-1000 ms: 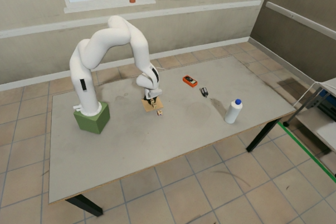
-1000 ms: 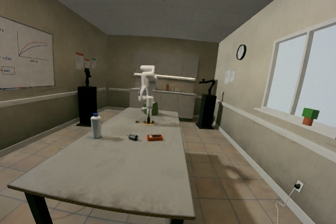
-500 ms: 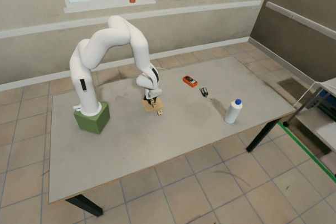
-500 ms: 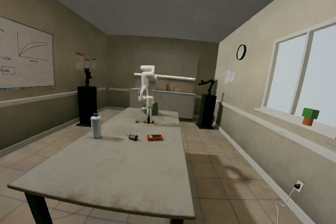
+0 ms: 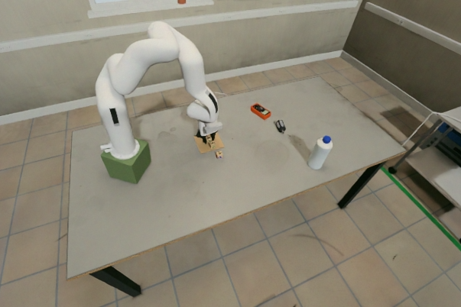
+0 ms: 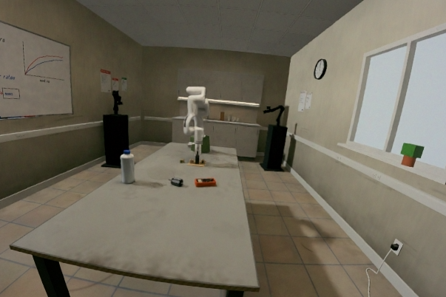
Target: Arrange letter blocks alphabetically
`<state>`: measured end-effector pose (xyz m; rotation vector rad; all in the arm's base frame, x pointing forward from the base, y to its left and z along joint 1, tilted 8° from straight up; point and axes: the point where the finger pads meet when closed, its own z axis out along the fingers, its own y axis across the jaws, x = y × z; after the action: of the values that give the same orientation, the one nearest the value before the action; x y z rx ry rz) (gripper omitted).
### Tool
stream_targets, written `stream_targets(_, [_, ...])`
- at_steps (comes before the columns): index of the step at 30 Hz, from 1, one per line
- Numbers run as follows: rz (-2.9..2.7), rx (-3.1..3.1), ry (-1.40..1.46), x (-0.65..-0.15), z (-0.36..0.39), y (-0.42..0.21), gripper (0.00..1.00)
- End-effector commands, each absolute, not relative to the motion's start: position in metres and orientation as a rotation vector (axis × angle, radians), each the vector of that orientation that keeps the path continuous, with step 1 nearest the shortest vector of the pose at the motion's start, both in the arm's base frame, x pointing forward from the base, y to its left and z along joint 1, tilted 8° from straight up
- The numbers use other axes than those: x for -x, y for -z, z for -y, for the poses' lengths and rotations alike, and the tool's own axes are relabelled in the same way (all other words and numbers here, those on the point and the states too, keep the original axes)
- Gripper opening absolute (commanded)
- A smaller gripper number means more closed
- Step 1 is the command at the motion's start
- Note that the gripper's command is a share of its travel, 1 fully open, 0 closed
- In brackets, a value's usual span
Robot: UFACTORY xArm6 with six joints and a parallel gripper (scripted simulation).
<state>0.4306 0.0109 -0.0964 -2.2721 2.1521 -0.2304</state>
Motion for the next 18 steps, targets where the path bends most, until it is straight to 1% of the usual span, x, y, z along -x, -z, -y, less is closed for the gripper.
stream_targets(1, [-2.149, 2.27, 0.234, -0.432, -0.011, 0.095, 0.48])
stream_targets(12, [-2.149, 2.27, 0.234, -0.432, -0.011, 0.094, 0.48])
stream_targets(18, [-2.149, 2.27, 0.234, -0.43, -0.013, 0.08, 0.48])
